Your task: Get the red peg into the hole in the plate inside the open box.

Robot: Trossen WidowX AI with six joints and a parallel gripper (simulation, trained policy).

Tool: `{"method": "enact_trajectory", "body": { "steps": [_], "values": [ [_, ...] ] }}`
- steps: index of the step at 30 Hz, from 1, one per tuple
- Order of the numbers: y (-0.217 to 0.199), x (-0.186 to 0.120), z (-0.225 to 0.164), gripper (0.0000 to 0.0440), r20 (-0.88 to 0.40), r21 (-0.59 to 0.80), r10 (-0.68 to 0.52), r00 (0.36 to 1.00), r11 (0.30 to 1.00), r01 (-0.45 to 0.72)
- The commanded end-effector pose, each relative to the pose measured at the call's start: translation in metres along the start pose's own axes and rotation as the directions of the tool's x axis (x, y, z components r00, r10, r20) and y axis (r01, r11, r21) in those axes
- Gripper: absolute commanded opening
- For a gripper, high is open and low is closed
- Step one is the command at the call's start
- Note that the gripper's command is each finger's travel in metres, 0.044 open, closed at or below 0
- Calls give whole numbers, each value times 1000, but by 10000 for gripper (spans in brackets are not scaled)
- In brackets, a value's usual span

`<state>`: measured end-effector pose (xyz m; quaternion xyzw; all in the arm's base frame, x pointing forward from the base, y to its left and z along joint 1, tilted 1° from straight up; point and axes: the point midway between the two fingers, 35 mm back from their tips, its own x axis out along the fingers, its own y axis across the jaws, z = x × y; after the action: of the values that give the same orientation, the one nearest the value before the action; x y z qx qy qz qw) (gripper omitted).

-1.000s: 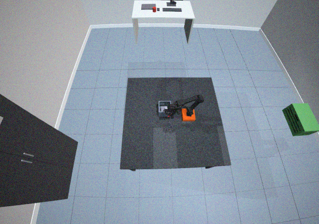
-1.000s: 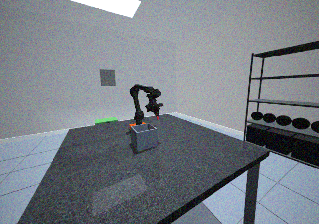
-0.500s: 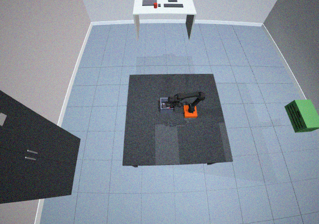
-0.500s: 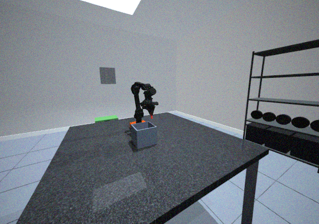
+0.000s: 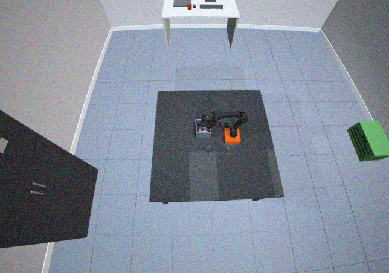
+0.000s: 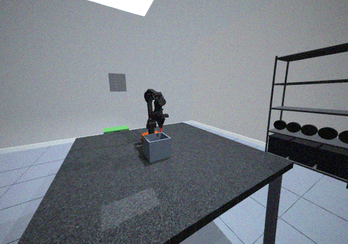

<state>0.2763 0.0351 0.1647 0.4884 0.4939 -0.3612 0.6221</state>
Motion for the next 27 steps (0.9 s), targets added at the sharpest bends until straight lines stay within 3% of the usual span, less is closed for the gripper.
{"method": "enact_trajectory", "body": {
  "steps": [1,27],
  "values": [
    [0,5,7,0,-3,2,-23,1000,1000,23],
    [4,65,42,0,-48,-1,-105,993,995,105]
  ]
}}
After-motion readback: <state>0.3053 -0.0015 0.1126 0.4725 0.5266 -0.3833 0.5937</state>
